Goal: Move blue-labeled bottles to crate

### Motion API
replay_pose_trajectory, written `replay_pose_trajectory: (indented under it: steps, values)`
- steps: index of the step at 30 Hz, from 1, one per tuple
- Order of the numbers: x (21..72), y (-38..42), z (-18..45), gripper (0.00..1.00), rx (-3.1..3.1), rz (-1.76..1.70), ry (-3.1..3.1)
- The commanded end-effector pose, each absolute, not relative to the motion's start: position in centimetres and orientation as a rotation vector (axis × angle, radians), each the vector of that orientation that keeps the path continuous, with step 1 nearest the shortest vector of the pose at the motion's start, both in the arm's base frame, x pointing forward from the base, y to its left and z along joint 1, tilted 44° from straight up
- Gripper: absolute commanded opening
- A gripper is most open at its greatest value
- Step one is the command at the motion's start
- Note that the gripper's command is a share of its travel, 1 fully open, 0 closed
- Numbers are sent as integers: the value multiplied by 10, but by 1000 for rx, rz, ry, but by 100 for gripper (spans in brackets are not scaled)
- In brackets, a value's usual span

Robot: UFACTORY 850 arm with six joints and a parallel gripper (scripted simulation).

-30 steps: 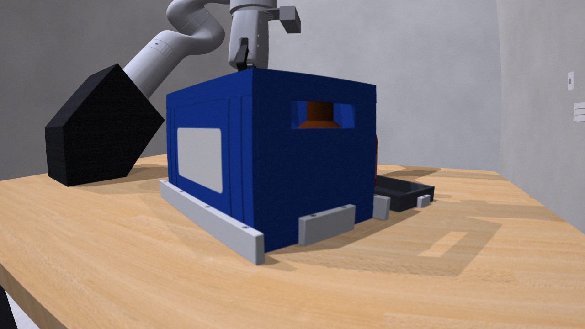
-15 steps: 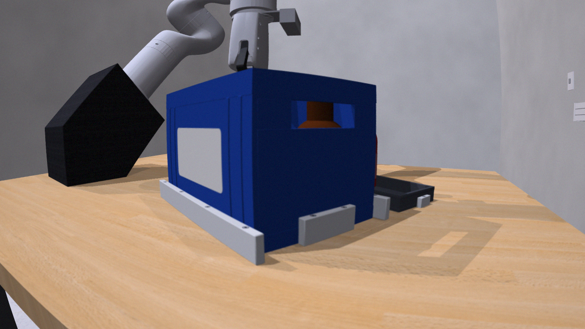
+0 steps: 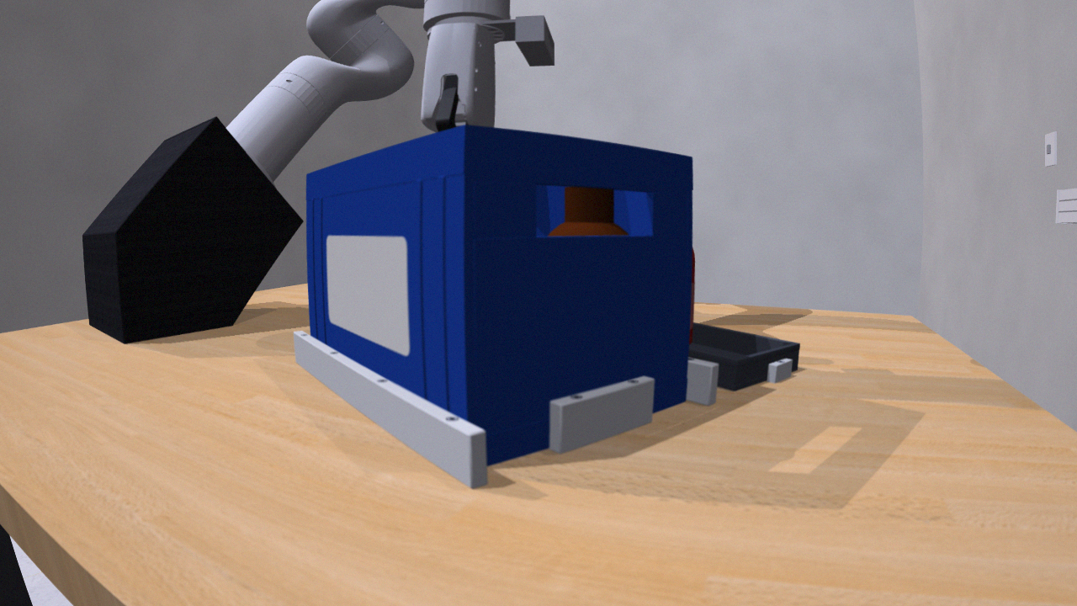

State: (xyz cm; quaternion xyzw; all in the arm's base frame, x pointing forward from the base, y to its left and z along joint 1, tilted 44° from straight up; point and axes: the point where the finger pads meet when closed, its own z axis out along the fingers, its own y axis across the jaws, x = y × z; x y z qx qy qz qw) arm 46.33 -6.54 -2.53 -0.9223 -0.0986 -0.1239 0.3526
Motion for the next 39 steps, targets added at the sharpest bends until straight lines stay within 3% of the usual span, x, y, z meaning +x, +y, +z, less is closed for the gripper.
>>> replay_pose_trajectory:
  steps: [1, 9, 10, 39]
  values:
    - [463, -65, -26, 0, -2386, -320, -255]
    - [463, -65, -26, 0, -2386, -320, -255]
    - [463, -65, -26, 66, -2386, -320, -255]
    - [463, -65, -26, 66, -2386, -320, -255]
